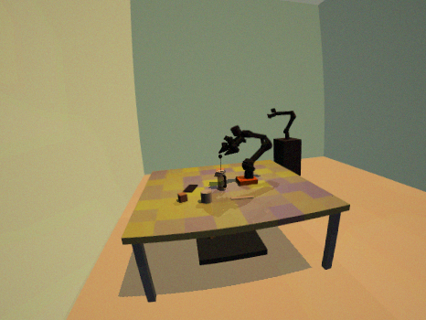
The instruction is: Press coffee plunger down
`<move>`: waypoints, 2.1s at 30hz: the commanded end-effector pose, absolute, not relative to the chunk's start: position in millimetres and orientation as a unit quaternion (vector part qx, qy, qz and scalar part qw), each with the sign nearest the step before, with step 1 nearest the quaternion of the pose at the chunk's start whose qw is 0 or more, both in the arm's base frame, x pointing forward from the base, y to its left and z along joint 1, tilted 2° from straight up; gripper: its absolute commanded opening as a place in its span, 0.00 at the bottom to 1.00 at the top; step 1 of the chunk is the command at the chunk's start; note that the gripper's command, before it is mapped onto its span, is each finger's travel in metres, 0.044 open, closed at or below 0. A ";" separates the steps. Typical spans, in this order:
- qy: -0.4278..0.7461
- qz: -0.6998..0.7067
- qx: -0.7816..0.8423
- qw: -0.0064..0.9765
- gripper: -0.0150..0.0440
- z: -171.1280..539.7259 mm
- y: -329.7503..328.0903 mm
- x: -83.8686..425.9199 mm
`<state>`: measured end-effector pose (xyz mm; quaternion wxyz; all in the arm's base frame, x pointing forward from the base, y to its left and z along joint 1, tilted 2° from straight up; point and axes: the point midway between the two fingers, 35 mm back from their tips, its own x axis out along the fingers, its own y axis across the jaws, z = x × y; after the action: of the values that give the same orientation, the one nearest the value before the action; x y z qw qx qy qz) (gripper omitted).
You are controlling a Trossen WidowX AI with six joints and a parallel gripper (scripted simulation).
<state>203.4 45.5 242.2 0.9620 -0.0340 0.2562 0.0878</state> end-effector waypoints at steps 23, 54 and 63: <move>0.261 0.091 -0.037 0.960 0.47 228.0 49.3 221.4; 0.261 0.091 -0.037 0.960 0.45 199.0 49.0 223.4; 0.261 0.091 -0.037 0.960 0.45 184.8 48.8 224.3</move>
<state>225.7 49.1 207.6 0.9667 -0.0316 0.2376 0.0897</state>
